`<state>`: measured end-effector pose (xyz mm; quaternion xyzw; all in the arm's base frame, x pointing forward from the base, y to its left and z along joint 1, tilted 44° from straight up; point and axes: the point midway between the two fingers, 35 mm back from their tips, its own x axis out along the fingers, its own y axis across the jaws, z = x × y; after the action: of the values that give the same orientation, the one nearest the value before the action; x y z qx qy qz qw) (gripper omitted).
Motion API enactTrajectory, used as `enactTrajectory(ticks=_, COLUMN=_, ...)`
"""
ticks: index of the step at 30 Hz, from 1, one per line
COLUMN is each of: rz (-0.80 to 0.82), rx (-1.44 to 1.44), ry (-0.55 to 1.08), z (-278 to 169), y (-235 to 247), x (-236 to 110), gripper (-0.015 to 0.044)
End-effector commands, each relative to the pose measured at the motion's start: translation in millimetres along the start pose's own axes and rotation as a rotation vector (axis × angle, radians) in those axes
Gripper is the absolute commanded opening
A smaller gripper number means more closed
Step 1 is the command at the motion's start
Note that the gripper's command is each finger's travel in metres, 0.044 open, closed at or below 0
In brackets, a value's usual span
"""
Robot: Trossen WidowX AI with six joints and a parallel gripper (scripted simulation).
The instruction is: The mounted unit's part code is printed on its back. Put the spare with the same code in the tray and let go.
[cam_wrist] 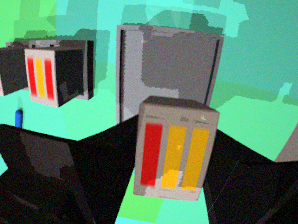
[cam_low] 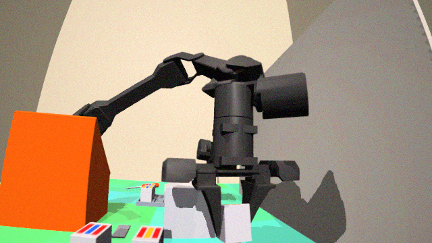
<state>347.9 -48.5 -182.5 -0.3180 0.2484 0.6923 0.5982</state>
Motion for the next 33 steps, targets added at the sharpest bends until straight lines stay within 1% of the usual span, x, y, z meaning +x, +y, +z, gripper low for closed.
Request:
enactTrajectory(ticks=1, rz=0.002, rx=0.007, ry=-0.006, z=1, y=2, x=7, gripper=0.0000)
enactTrajectory(ticks=27, rz=0.003, rx=0.006, ry=-0.012, z=5, y=7, x=36, gripper=0.0000)
enactTrajectory(ticks=33, rz=0.002, rx=-0.001, ry=-0.006, z=4, y=5, x=33, gripper=0.0157)
